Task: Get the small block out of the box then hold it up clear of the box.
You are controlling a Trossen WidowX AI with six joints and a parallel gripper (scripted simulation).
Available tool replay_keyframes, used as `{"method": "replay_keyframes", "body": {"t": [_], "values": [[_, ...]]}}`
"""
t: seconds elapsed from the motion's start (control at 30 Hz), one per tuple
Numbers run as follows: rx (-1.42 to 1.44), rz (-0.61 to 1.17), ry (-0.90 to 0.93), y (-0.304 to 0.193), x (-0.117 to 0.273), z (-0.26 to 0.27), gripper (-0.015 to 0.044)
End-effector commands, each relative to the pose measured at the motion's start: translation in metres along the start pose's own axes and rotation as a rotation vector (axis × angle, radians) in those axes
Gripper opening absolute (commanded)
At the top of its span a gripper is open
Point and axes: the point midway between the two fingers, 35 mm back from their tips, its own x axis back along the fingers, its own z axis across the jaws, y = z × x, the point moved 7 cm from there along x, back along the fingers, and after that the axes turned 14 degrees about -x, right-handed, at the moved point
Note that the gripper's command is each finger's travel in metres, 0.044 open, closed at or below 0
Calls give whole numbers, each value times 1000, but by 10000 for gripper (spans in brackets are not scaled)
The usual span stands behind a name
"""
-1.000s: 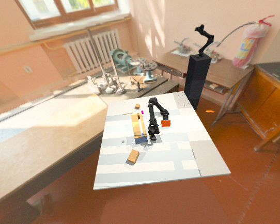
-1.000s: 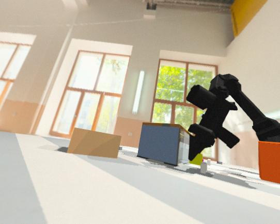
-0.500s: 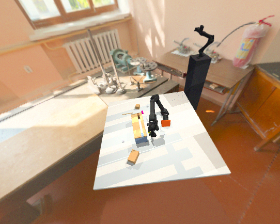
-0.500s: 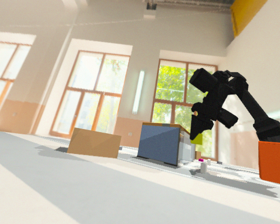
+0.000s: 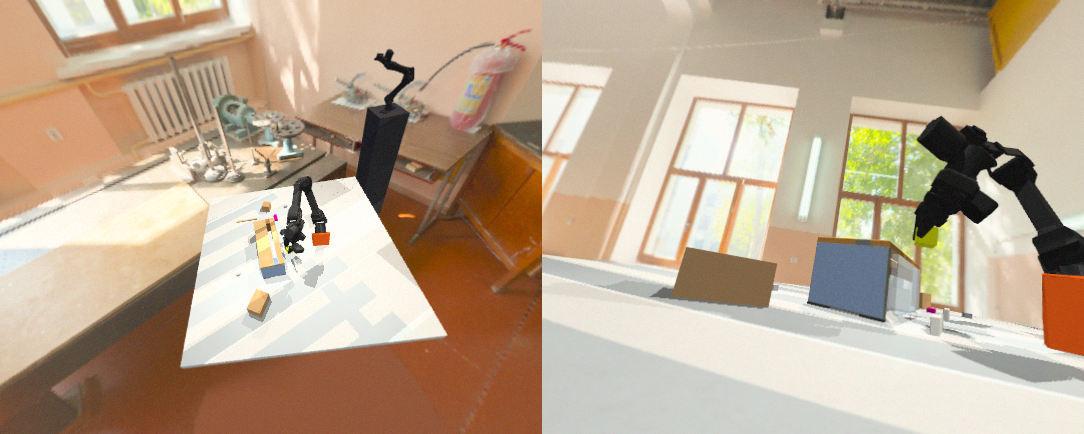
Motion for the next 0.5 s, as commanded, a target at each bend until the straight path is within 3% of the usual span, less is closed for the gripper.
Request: {"method": "replay_keyframes", "body": {"t": [0.0, 0.47], "values": [[61, 8, -30, -2, 13, 7, 0], [118, 19, -57, -4, 26, 15, 0]]}}
